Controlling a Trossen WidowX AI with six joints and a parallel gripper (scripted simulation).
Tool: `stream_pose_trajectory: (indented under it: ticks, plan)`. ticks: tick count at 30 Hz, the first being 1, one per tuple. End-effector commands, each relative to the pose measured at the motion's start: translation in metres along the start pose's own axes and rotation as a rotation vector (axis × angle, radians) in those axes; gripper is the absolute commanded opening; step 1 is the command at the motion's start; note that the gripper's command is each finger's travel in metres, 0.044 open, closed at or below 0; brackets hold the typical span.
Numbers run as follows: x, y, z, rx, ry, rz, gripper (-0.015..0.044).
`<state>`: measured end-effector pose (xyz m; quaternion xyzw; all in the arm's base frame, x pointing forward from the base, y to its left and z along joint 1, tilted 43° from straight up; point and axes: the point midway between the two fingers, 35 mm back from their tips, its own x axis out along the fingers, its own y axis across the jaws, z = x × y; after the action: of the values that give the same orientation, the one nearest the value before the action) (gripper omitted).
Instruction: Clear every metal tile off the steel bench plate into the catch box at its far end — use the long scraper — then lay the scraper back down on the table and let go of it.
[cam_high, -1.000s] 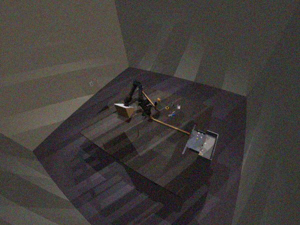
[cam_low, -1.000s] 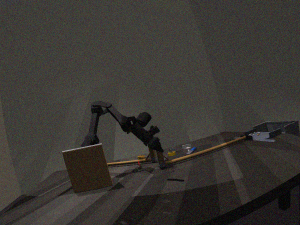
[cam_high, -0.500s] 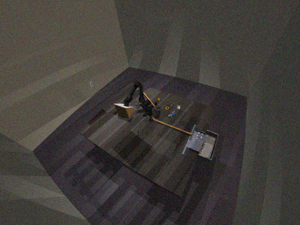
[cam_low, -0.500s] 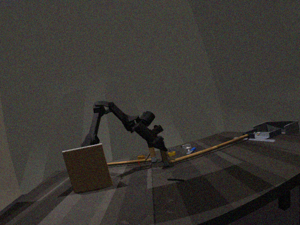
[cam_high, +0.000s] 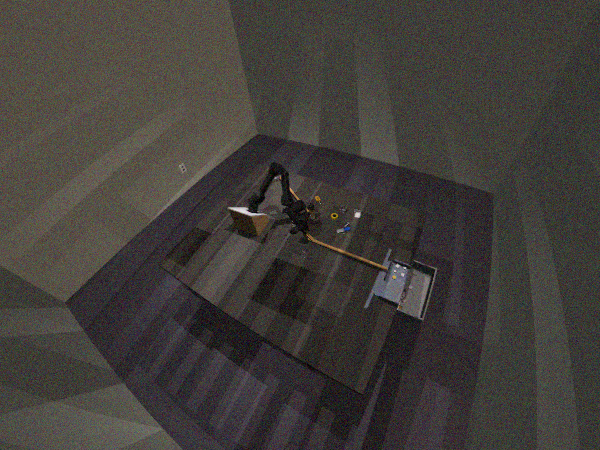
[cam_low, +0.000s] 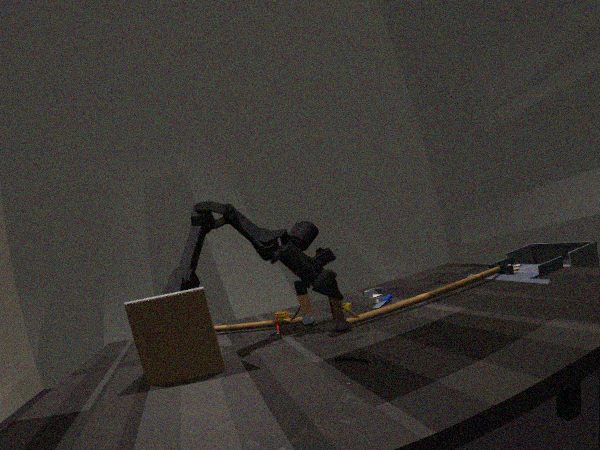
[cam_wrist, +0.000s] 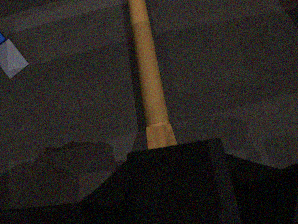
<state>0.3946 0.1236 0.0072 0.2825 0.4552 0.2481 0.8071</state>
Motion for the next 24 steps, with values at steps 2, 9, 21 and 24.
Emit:
stream_pose_trajectory:
  ticks: [2, 9, 21, 24]
  plan:
    - [0.004, 0.002, 0.011, -0.005, -0.012, 0.0, 0.0]
    - [0.009, 0.003, 0.017, -0.005, -0.013, 0.001, 0.0]
    - [0.019, 0.003, 0.033, -0.006, -0.013, 0.001, 0.0]
    - [0.022, 0.003, 0.037, -0.006, -0.014, 0.001, 0.0]
